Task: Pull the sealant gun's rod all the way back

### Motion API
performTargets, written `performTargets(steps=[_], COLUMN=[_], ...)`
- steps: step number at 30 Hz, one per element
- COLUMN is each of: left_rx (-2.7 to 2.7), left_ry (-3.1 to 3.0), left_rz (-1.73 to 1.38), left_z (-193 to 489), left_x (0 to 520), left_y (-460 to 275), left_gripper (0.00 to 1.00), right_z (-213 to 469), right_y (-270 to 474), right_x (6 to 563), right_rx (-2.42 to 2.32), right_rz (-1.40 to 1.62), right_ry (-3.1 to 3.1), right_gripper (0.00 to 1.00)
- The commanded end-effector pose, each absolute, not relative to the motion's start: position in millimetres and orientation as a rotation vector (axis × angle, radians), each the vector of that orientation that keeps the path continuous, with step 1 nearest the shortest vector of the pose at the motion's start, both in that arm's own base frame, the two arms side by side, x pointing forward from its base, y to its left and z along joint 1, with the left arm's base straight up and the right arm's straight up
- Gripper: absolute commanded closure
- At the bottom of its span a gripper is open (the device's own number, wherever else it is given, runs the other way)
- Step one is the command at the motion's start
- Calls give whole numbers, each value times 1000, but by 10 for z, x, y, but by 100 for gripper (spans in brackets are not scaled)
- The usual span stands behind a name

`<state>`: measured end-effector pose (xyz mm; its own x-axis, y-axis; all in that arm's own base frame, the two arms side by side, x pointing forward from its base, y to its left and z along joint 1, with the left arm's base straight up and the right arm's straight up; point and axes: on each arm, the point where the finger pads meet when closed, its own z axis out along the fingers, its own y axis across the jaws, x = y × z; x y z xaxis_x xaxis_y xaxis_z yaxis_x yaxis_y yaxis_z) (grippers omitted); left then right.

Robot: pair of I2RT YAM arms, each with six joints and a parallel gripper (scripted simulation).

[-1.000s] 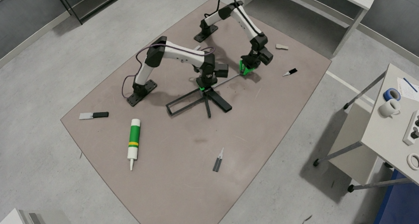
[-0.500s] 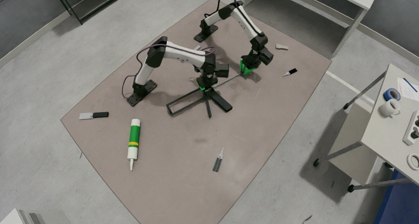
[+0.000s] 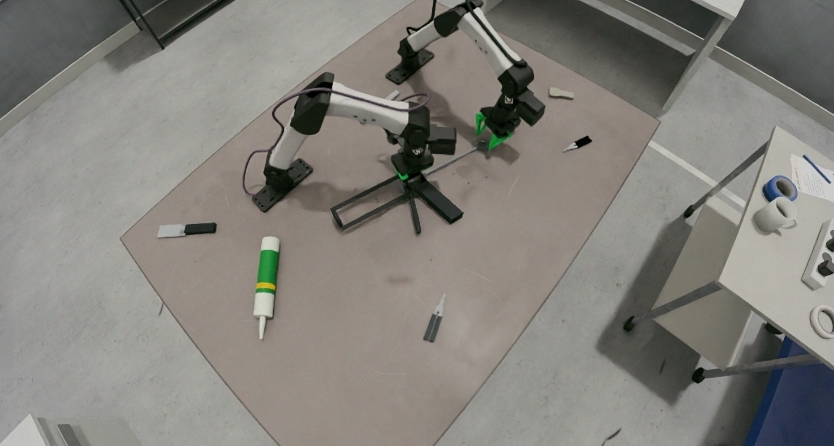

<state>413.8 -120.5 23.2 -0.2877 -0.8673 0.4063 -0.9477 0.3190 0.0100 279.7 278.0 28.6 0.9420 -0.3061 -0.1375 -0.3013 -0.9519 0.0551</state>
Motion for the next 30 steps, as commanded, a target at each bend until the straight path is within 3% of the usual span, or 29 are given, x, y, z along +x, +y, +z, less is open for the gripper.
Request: performTargets(steps=[1,3,4,19,21,30], left_rx=[1628,1630,1629,1620,1607,1432], left_ry=[-2255,-2256,-2250,-2255,-2249,-2542], left_rz=[335,326,317,358,332,459], left_z=[327,398,429,657,571,949], left_x=[4217,4242,4251,4244,4235,4266], left_y=[-1092,-1043,-1012,-1059,-1053,-1165], left_gripper=[34,34,34,34,34,34], right_z=[334,334,340,622,618,863], right_y=[2792,2792,2792,2743,2765,2808], right_x=[2819,2819,2814,2944,2971,2968], right_rx=[3075,3075,3078,3040,3040,2965], right_rz=[-214,-214,-218,-217,-201,-38], right_ry=[-485,-485,-486,-513,-569,-962], right_gripper=[48,25,22,22,0,0])
